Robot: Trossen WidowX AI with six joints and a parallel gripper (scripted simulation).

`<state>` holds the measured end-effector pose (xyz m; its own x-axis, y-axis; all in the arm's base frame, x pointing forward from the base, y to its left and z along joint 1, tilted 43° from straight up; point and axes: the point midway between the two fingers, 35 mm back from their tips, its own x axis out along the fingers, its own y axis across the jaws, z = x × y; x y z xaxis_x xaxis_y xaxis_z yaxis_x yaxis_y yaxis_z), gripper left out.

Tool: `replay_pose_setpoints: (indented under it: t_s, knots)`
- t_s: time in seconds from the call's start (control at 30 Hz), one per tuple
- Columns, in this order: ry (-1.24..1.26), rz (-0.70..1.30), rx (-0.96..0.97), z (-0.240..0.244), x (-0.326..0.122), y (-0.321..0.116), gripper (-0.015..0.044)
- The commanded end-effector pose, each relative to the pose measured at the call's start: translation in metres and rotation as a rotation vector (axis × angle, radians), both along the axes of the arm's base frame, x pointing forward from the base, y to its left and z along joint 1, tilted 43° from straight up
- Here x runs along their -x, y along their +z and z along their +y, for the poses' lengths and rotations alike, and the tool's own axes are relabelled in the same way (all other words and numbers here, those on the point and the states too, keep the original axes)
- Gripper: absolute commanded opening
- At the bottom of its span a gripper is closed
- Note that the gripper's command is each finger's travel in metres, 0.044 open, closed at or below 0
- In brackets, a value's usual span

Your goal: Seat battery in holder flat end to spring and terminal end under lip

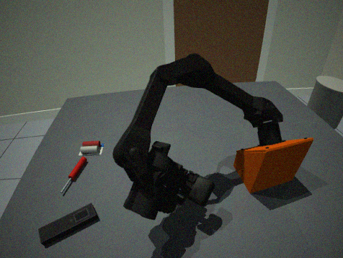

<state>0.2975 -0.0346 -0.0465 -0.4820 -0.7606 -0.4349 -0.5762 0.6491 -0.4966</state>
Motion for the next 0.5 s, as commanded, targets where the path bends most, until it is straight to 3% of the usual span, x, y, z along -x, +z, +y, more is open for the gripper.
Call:
replay_pose_setpoints:
  t_s: [0.0, 0.47]
  knots:
    - [-0.003, -0.012, -0.001, 0.0022, -0.0037, -0.0032, 0.0083]
    - [0.005, -0.029, -0.030, 0.0021, -0.0047, -0.0050, 0.0083]
